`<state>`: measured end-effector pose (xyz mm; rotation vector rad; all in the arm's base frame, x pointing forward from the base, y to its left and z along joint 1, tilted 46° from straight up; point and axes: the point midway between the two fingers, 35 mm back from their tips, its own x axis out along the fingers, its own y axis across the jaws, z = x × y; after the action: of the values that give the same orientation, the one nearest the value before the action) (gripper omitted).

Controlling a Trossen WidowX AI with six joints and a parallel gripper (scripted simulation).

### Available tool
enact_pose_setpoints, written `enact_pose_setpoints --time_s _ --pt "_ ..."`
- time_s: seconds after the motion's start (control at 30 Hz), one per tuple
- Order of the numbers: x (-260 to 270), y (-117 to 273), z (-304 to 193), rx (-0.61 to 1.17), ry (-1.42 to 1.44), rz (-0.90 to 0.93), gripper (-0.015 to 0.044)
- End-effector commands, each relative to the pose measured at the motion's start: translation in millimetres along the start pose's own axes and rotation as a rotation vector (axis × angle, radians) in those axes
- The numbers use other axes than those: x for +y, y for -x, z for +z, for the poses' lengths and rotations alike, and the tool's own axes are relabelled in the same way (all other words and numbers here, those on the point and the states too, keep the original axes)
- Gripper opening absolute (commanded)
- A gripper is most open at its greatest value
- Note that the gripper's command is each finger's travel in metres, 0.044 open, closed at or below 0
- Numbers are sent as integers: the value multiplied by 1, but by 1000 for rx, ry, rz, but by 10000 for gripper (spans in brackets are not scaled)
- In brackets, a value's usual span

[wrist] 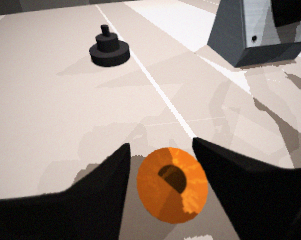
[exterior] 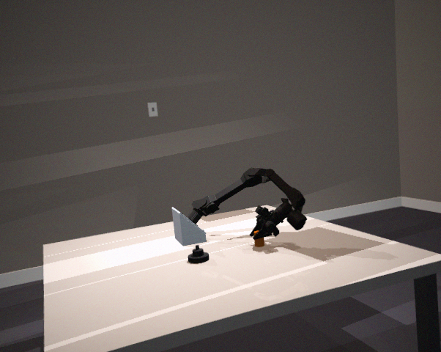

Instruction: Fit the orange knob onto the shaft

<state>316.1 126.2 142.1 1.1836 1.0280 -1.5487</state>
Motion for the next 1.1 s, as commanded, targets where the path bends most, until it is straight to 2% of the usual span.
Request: enact_pose_setpoints --time_s 0.0,0.23,0.5,0.7,0.93,1.0,1.07 --pt "0 0 0 -1 0 -1 260" --pt "0 0 0 -1 0 -1 440" --pt "0 1 2 2 1 3 440" --pt "-4 41 67 61 0 121 440" --pt "-4 42 69 63 0 125 440" --pt "-5 39 70 115 0 95 440" --pt "-7 34 70 272 -1 23 440"
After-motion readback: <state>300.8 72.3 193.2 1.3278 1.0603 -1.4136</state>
